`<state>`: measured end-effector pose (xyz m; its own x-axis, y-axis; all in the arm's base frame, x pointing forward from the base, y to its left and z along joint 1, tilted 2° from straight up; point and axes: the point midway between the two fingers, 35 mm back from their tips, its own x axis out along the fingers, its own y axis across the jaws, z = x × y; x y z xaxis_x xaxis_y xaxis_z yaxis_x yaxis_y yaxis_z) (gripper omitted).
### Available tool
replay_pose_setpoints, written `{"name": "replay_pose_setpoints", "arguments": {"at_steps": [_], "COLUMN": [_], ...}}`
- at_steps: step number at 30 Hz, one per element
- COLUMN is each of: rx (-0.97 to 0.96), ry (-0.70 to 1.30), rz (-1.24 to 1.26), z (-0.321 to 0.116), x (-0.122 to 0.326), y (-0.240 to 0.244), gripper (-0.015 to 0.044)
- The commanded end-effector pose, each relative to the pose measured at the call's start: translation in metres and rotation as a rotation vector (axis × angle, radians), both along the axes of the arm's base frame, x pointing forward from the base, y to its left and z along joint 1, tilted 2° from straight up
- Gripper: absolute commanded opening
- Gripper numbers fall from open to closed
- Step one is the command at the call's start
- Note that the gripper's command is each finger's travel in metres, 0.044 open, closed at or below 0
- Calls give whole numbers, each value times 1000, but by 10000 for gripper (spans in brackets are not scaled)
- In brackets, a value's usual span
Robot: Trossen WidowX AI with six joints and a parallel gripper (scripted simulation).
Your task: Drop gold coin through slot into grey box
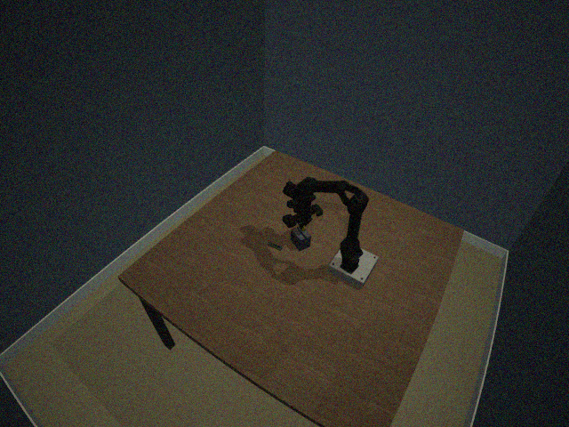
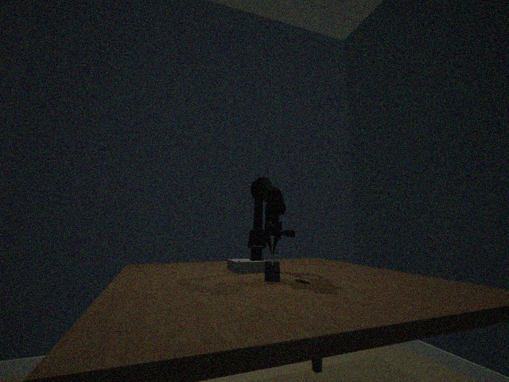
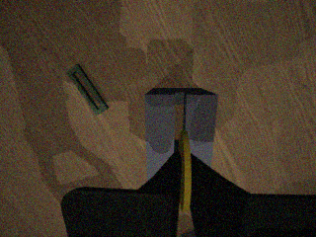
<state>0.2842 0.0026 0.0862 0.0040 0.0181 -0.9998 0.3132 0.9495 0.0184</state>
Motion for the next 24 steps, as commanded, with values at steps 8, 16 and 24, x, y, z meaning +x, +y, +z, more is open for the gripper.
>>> {"name": "replay_pose_setpoints", "arguments": {"at_steps": [8, 16, 24], "rx": [0, 0, 0], "ry": [2, 2, 2], "rz": [-1, -2, -3], "z": [-6, -10, -14], "x": [-1, -1, -1], "y": [0, 0, 0], "gripper": [0, 0, 0]}}
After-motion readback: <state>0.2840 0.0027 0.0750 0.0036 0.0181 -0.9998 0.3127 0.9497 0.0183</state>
